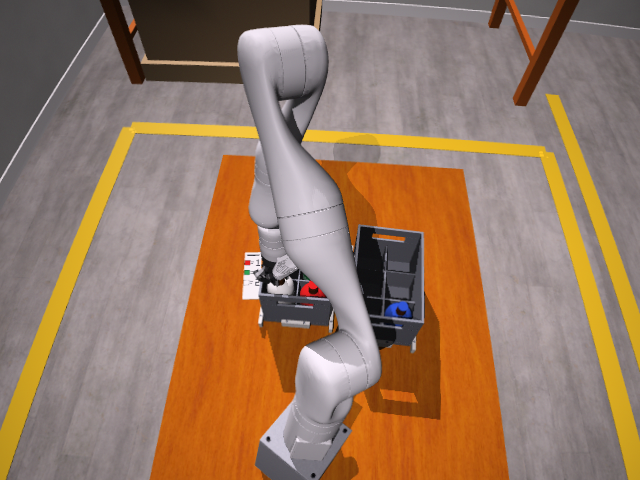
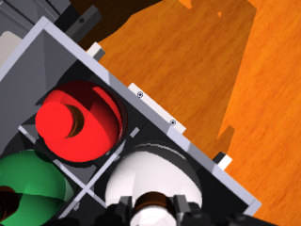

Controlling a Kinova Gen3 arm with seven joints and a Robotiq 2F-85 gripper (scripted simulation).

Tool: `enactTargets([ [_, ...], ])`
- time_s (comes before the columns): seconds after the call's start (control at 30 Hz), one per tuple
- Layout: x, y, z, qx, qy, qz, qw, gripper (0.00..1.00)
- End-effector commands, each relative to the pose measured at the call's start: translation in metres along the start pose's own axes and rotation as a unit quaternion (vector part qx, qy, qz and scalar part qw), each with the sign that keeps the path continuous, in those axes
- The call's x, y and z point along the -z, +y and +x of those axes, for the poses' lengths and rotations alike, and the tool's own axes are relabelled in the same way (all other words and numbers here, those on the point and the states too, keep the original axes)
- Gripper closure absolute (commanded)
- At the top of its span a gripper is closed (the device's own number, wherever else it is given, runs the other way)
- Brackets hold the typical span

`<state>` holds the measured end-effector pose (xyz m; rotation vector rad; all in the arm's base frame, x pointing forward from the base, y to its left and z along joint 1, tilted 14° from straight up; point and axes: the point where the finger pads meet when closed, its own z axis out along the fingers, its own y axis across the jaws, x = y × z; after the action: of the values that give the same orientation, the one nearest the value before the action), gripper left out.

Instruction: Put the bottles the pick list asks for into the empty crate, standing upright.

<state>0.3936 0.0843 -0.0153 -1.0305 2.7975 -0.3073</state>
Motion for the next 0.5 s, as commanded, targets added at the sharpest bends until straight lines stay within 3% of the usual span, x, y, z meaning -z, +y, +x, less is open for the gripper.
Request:
enactTargets([
  [0.0, -0.0016, -0.0001, -0.0006, 0.0, -0.001, 0.0, 1.0, 0.9],
  [0.47, -0.0076, -0.0001, -0.0006, 0.0, -0.001, 0.0, 1.0, 0.9],
])
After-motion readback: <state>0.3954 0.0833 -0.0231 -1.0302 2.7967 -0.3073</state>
